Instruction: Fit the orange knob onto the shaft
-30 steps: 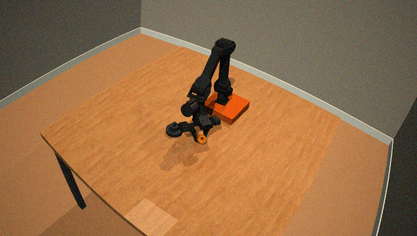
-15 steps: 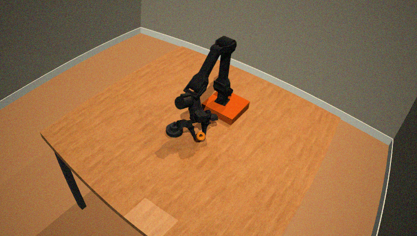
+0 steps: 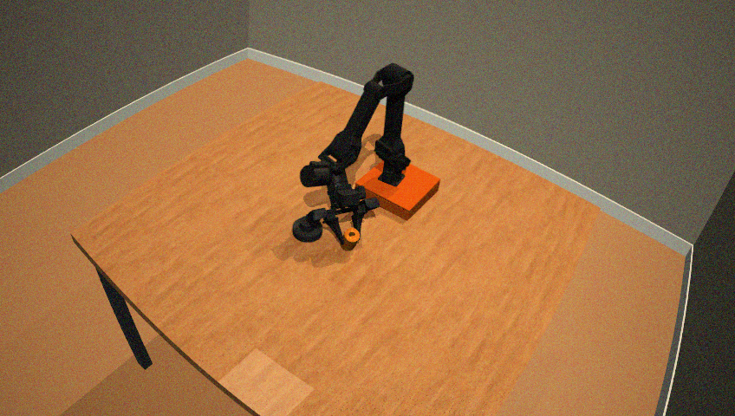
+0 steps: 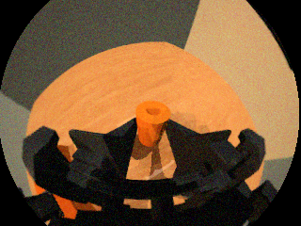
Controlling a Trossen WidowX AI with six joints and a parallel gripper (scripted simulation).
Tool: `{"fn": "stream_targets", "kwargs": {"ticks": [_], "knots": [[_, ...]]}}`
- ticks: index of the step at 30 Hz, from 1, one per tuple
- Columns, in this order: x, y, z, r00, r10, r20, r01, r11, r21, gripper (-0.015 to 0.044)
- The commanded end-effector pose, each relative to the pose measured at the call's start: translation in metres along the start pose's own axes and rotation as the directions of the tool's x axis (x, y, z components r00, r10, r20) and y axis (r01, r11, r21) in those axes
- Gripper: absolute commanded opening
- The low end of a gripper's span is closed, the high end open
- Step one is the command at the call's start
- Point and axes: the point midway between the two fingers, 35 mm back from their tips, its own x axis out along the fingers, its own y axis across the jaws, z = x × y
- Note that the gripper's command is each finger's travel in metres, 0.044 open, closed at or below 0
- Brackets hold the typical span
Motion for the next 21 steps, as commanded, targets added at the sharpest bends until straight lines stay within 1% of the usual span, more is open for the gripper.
{"fn": "stream_targets", "kwargs": {"ticks": [1,3,6,21], "knots": [[-0.0004,0.0005,-0.0001,1.000,-0.001,-0.025,0.001,1.000,-0.003,0.0180],[-0.0011,0.0005,-0.0002,0.999,-0.001,-0.036,0.001,1.000,-0.003,0.0180],[-0.0005,0.0010,-0.0004,1.000,0.001,-0.017,-0.001,1.000,0.001,0.0259],[-0.0005,0.0010,-0.0004,1.000,0.001,-0.017,-0.001,1.000,0.001,0.0260]]}}
